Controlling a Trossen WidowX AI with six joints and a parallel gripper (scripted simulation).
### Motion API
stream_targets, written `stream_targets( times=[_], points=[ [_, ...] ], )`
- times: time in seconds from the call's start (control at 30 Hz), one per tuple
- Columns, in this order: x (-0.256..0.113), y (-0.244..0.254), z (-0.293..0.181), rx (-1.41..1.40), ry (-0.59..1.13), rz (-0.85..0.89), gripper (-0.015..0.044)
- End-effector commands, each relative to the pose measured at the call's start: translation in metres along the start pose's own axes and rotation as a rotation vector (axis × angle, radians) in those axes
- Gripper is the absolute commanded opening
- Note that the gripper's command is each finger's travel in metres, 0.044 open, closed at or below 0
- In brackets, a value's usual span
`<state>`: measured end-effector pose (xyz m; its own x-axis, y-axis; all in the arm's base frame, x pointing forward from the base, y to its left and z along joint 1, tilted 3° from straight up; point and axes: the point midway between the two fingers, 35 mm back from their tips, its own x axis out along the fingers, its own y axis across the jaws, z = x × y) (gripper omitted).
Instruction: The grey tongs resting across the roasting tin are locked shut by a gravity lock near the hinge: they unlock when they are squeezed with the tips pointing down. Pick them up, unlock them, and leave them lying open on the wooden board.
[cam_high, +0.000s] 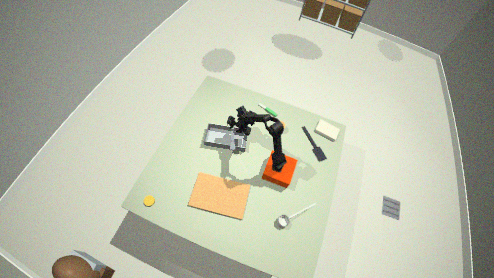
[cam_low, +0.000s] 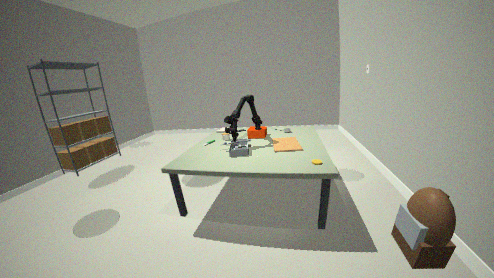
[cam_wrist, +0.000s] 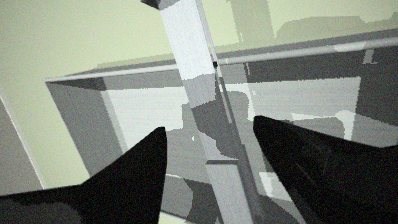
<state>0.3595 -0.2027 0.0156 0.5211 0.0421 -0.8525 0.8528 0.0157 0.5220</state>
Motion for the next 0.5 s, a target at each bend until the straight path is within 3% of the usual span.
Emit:
stream_targets(
  times=[0.0,0.47],
  points=[
    [0.009,-0.002,0.0,0.005,0.0,-0.006,0.026],
    [0.031,-0.002,-0.001,0.005,0.0,-0.005,0.026]
  ],
)
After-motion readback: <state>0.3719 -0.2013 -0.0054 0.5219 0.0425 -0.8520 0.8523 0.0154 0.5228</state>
